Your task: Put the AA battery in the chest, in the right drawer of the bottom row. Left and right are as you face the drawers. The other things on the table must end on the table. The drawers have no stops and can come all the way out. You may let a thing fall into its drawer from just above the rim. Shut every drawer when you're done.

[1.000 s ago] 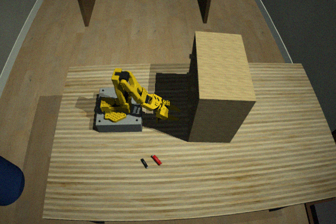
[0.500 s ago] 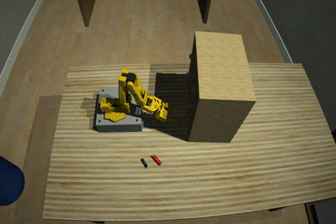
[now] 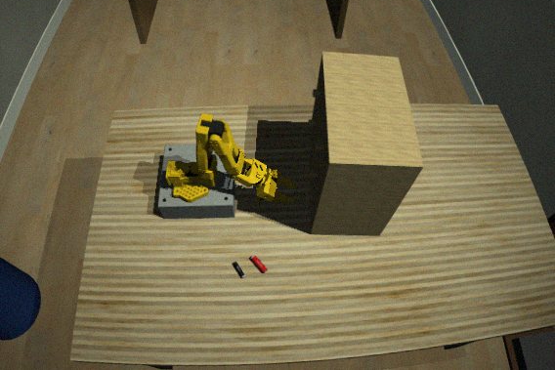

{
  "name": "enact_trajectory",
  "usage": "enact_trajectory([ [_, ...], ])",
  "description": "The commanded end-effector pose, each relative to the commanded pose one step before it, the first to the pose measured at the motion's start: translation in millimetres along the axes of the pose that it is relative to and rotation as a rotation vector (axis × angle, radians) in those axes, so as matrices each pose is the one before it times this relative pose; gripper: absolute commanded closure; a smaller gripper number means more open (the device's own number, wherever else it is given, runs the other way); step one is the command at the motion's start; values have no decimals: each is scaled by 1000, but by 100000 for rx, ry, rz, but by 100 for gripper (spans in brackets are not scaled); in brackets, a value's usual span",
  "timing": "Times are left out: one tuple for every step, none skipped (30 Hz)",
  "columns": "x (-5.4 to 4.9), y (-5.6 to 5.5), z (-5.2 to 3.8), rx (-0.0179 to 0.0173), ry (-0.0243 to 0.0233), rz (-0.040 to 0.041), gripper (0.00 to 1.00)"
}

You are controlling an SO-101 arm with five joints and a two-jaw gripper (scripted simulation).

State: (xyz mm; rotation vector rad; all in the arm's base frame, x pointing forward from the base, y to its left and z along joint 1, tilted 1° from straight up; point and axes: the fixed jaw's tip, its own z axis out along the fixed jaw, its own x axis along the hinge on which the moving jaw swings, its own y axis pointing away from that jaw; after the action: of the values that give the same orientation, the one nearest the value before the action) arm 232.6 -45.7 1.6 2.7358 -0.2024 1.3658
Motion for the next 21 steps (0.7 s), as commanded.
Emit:
enact_trajectory([
  [2176, -3441, 1944, 1162, 884, -1272, 79],
  [58, -131, 101, 44, 1, -31, 79],
  [61, -132, 101, 45, 2, -31, 79],
  [58, -131, 101, 44, 1, -31, 79],
  [61, -132, 101, 45, 2, -31, 79],
  [58, -131, 101, 44, 1, -31, 79],
  [61, -132, 101, 45, 2, -31, 79],
  [58, -131, 101, 44, 1, -31, 79],
  [60, -132, 101, 45, 2, -31, 79],
  [0, 0, 0, 0, 0, 0, 79],
  [0, 0, 0, 0, 0, 0, 79],
  [58, -131, 101, 44, 1, -31, 79],
  [60, -132, 101, 45, 2, -31, 79],
  [58, -132, 101, 44, 1, -31, 79],
  [60, -132, 101, 45, 2, -31, 79],
  [10, -26, 20, 9, 0, -6, 79],
  [1, 0, 0, 0, 1, 0, 79],
  [-1, 0, 0, 0, -1, 0, 79],
  [1, 0, 0, 0, 1, 0, 79],
  [-1, 0, 0, 0, -1, 0, 79],
  [1, 0, 0, 0, 1, 0, 79],
])
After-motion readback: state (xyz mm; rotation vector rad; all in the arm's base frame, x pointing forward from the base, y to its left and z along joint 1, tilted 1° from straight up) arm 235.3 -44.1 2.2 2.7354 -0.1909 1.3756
